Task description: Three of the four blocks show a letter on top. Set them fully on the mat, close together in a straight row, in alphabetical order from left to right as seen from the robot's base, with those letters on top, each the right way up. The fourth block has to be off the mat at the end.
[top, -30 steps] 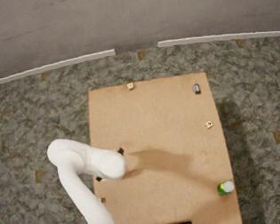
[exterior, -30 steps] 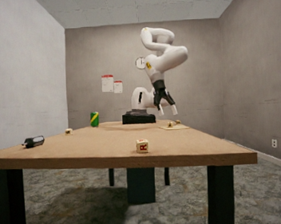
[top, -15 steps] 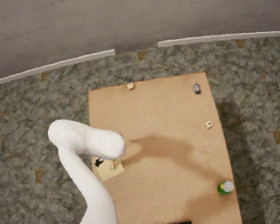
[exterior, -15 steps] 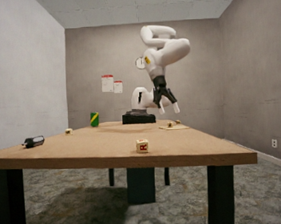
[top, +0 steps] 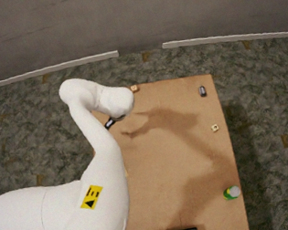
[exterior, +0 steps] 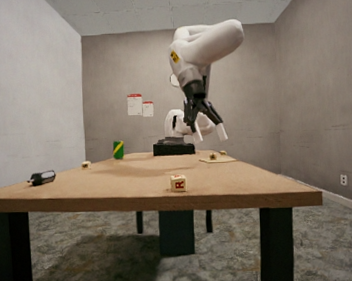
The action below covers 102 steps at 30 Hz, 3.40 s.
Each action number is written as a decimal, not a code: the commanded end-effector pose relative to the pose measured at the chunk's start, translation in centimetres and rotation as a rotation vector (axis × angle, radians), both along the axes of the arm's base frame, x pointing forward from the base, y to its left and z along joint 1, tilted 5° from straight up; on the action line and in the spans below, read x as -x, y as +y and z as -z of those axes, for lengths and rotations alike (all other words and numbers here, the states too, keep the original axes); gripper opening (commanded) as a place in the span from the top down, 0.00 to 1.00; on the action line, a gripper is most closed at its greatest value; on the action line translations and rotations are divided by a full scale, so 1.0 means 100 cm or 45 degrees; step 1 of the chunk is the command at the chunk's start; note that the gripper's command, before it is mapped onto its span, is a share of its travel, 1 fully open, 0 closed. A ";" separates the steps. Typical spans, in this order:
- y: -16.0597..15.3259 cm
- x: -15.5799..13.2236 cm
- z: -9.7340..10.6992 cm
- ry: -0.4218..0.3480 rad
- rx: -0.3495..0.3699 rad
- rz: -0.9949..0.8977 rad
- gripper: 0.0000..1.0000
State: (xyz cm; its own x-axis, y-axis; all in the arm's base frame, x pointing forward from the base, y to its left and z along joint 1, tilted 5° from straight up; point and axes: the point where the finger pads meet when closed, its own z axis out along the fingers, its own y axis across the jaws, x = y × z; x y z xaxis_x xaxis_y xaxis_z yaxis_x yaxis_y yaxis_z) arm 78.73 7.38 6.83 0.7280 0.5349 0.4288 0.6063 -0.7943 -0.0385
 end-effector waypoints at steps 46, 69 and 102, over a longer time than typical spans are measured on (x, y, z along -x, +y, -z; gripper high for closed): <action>-0.149 -0.206 0.025 0.017 0.028 -0.006 0.00; -0.149 -0.206 0.025 0.017 0.028 -0.006 0.00; -0.410 0.076 0.053 0.013 0.019 -0.005 0.00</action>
State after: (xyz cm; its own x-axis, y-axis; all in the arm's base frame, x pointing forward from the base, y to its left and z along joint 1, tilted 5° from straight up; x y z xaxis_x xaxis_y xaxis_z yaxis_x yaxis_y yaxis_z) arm 74.66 -30.58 1.46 0.7323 0.5488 0.4032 0.6100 -0.7918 -0.0303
